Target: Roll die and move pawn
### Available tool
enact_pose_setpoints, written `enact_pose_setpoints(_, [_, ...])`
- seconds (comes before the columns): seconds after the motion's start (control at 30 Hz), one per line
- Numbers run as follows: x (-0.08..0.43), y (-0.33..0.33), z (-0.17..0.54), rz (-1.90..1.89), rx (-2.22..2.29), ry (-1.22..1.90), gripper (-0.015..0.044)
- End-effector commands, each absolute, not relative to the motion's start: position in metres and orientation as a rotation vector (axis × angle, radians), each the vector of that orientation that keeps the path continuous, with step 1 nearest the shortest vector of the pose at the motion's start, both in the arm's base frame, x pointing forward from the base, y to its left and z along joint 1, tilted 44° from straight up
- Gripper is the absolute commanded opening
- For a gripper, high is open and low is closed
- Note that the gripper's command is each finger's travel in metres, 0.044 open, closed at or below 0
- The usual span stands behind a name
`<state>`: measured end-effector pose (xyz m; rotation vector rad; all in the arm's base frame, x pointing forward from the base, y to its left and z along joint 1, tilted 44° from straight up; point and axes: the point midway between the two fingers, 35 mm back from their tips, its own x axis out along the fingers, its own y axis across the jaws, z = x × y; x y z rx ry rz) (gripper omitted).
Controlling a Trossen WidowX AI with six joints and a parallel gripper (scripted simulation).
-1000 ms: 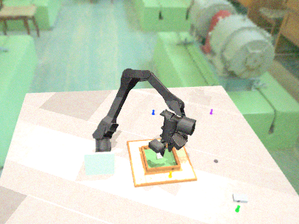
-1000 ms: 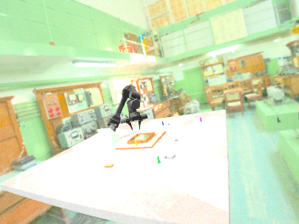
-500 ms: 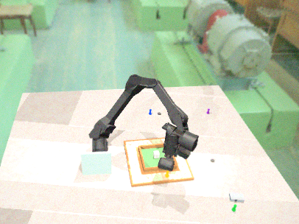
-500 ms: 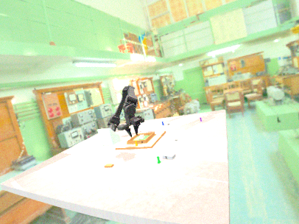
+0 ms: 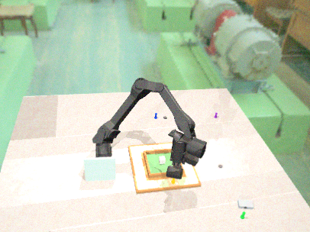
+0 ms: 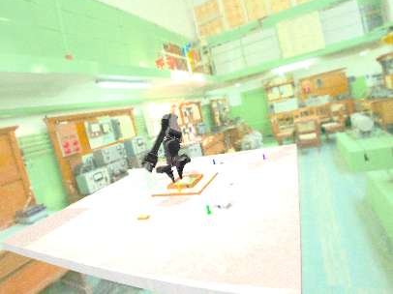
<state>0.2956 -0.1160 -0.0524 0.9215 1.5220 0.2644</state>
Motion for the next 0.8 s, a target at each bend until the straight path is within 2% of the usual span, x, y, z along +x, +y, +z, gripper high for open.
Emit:
enact_pose_setpoints(0.0, [0.293, -0.110, -0.059, 0.267, 0.937, 1.533, 0.0200])
enact_pose_setpoints(0.77, [0.296, -0.085, -0.085, 0.268, 0.938, 1.532, 0.0200])
